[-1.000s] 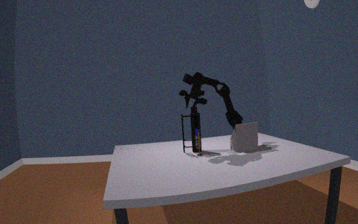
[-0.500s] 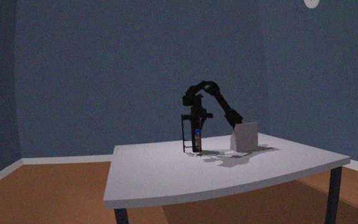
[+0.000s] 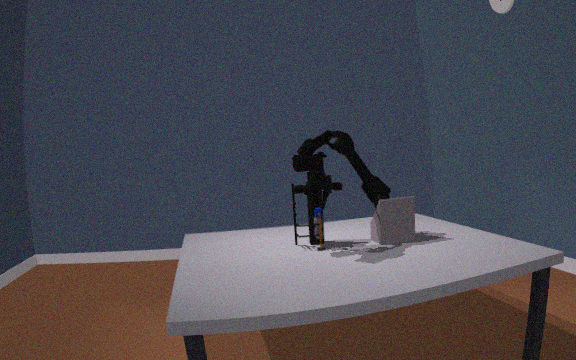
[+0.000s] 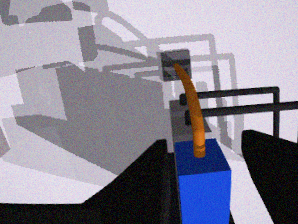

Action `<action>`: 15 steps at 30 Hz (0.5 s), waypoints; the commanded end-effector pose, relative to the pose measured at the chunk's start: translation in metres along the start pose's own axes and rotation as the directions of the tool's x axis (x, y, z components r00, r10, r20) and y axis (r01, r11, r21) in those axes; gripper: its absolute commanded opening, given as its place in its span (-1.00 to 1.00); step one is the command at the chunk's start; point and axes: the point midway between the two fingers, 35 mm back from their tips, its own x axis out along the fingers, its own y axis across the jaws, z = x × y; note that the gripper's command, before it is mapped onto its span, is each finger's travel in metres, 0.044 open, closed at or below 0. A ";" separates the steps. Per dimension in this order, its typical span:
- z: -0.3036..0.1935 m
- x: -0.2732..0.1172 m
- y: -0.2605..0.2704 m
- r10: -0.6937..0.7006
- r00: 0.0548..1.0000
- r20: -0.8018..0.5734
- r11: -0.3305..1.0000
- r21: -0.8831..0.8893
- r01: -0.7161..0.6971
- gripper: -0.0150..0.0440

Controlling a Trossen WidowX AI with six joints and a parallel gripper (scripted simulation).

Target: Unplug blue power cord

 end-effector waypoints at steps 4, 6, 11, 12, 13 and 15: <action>-0.014 -0.001 0.000 -0.004 1.000 -0.001 1.000 0.002 0.004 0.05; -0.017 -0.001 0.000 -0.004 1.000 -0.002 1.000 0.002 0.004 0.05; -0.025 -0.001 0.000 -0.004 1.000 -0.002 1.000 0.002 0.004 0.05; -0.026 -0.001 0.001 -0.004 1.000 -0.003 1.000 0.002 0.004 0.05; -0.026 -0.001 0.001 -0.004 1.000 -0.003 1.000 0.002 0.004 0.05; -0.026 -0.001 0.001 -0.004 1.000 -0.003 1.000 0.002 0.004 0.05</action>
